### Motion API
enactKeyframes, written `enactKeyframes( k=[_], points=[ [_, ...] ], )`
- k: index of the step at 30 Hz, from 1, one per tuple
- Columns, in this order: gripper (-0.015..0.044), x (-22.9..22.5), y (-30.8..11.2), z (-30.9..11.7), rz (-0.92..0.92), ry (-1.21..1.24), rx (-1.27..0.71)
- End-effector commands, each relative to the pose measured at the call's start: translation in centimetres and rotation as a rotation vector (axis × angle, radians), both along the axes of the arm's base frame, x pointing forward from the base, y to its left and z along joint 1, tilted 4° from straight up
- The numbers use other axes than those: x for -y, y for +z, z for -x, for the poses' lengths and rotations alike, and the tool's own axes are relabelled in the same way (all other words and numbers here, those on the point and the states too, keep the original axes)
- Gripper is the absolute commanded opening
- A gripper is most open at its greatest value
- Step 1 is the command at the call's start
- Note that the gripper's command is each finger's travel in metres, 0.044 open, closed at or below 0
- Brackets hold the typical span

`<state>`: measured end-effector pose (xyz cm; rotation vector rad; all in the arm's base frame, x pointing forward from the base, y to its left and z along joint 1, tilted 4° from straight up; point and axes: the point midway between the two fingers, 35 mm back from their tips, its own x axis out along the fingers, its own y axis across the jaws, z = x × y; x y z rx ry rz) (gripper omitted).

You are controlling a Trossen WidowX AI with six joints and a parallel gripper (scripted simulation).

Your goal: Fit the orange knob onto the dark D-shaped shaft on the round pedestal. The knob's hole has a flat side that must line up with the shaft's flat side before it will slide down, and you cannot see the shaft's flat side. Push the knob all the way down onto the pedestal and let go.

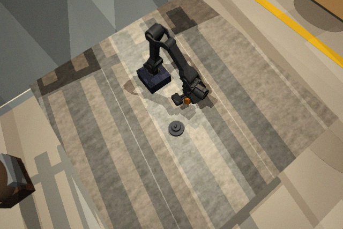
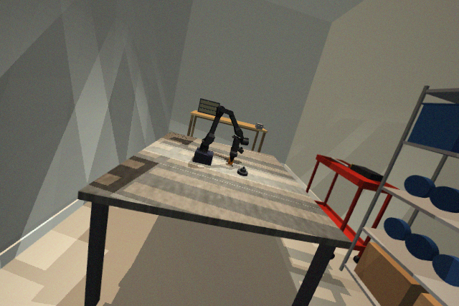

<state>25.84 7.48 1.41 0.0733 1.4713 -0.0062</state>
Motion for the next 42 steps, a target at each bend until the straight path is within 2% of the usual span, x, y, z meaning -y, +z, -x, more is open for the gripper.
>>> enactKeyframes(
  k=[1, 13, 23, 29, 34, 42],
  points=[
    [0.0440, 0.1, -0.8, 0.2, 0.006, -0.004, -0.005],
    [0.0440, 0.1, -2.5, 0.2, 0.006, -0.004, -0.005],
    [0.0177, 0.1, -2.5, 0.2, 0.006, -0.004, -0.005],
    [0.0138, 0.1, -2.5, 0.2, 0.006, -0.004, -0.005],
    [0.0006, -0.2, -0.7, 0.0, 0.006, -0.004, -0.005],
    [0.0000, -0.9, 5.1, 0.4, 0.005, -0.004, -0.004]
  ],
)
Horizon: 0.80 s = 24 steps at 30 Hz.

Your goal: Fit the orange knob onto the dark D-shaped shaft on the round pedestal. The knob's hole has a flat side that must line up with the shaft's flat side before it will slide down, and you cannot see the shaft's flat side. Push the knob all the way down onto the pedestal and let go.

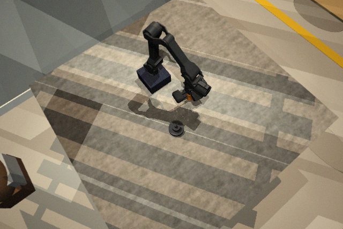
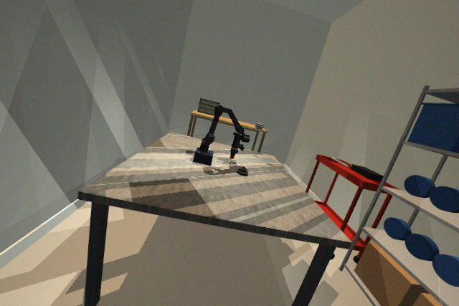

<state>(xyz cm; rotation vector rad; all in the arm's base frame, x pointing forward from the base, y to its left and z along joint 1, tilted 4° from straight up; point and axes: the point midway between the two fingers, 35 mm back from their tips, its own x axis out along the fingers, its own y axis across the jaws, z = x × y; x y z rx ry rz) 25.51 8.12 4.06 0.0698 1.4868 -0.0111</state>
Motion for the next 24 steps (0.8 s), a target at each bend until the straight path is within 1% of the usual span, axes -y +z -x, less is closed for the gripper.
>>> enactKeyframes(
  k=[1, 9, 15, 24],
  points=[
    [0.0000, -0.2, 3.2, 0.2, 0.000, -0.004, 0.012],
    [0.0000, -0.3, 8.7, 2.0, -0.001, -0.004, 0.011],
    [0.0000, -0.2, 8.8, 1.9, 0.000, -0.004, 0.011],
    [0.0000, 1.1, 8.5, 0.1, 0.002, -0.004, 0.011]
  ],
)
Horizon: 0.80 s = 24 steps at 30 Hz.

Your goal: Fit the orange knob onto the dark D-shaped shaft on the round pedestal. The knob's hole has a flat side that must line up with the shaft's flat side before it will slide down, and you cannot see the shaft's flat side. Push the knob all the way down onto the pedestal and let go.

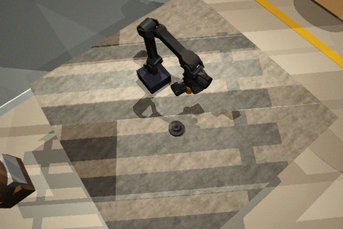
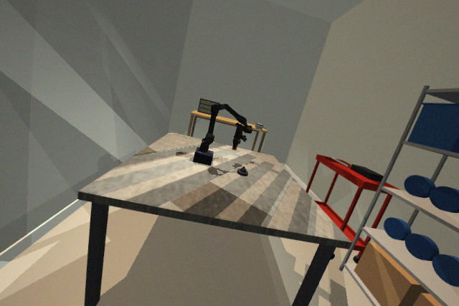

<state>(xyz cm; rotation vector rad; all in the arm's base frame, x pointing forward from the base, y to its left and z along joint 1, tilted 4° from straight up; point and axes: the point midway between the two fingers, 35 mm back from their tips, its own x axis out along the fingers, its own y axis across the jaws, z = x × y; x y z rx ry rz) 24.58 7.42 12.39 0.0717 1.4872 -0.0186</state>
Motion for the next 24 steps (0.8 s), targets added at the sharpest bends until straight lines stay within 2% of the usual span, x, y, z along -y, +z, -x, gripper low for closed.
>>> enactKeyframes(
  k=[1, 24],
  points=[
    [0.0000, 0.6, 0.2, -1.0, -0.001, 0.003, 0.012],
    [0.0000, 4.7, -1.0, -5.1, -0.001, 0.018, 0.015]
  ],
)
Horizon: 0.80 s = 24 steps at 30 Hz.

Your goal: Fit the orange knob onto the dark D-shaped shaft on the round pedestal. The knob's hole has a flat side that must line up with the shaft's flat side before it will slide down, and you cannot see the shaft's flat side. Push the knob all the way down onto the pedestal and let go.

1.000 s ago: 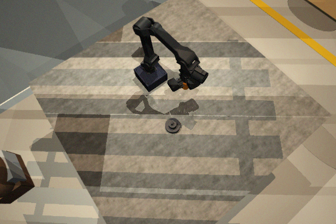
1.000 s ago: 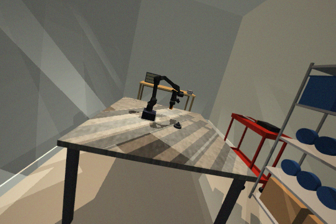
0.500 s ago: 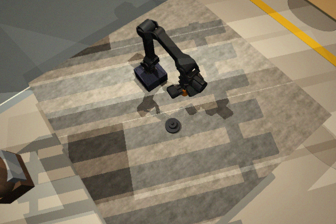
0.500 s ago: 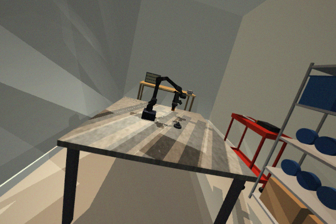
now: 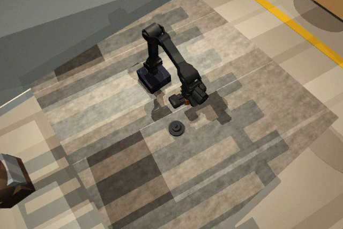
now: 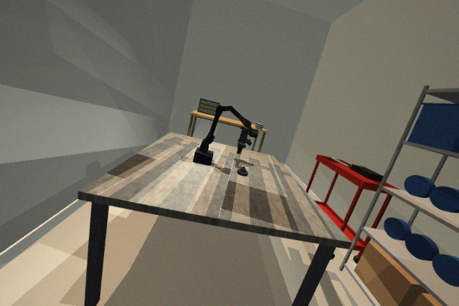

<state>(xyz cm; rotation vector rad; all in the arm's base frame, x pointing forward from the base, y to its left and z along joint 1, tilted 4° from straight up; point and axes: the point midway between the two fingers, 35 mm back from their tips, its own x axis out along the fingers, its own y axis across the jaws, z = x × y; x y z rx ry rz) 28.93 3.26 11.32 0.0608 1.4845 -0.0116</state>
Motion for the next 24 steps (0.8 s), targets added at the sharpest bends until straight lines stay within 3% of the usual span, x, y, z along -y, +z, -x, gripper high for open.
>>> enactKeyframes(
  k=[1, 24],
  points=[
    [0.0000, 0.7, 0.0, -0.9, -0.003, 0.008, 0.012],
    [0.0000, 6.5, -1.6, -4.1, 0.009, -0.014, 0.015]
  ],
)
